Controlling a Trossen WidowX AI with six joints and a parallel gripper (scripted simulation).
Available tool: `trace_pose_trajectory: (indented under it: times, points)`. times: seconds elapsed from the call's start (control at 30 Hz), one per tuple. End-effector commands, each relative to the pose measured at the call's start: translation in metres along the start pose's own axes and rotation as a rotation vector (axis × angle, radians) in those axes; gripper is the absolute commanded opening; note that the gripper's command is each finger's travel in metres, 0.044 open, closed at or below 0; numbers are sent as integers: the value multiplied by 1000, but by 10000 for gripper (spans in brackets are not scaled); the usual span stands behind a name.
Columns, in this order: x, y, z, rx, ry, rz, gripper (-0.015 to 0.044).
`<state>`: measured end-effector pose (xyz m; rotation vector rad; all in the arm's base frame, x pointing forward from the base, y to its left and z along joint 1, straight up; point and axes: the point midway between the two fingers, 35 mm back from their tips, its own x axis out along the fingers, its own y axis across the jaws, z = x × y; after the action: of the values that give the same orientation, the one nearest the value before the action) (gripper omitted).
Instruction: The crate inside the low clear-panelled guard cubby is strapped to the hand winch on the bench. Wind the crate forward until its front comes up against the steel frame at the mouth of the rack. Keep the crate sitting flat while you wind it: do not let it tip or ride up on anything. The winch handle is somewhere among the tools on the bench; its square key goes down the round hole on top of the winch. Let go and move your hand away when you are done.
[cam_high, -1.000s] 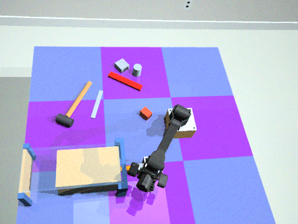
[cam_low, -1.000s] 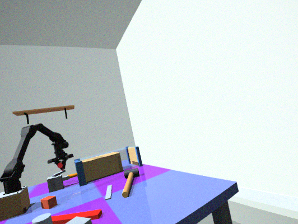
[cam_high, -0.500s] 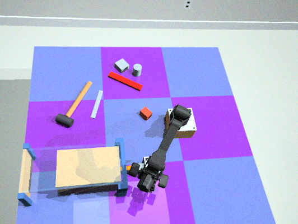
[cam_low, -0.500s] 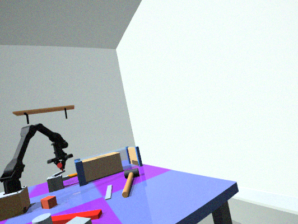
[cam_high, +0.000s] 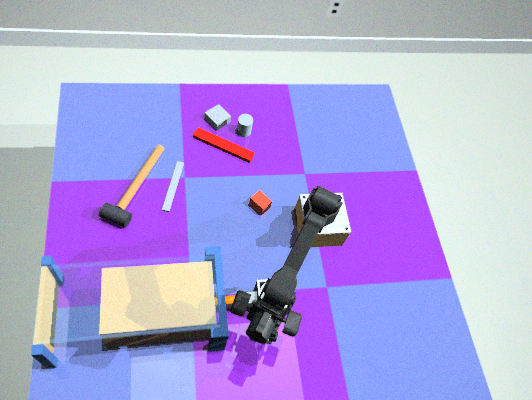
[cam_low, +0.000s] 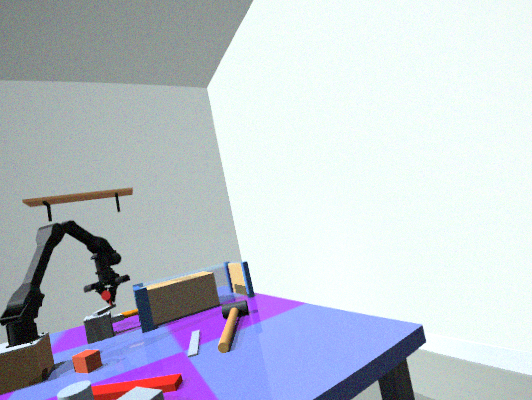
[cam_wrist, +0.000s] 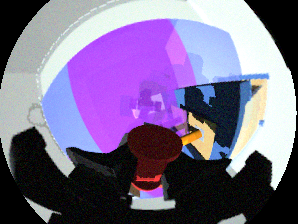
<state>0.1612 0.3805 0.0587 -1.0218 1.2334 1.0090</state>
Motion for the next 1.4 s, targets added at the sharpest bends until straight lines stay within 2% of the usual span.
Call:
trace_pose_trajectory:
  times: [0.0,1.37]
  points:
    - [-2,31,-3,-46,15,58,0]
    - [-3,43,-7,-46,15,59,0]
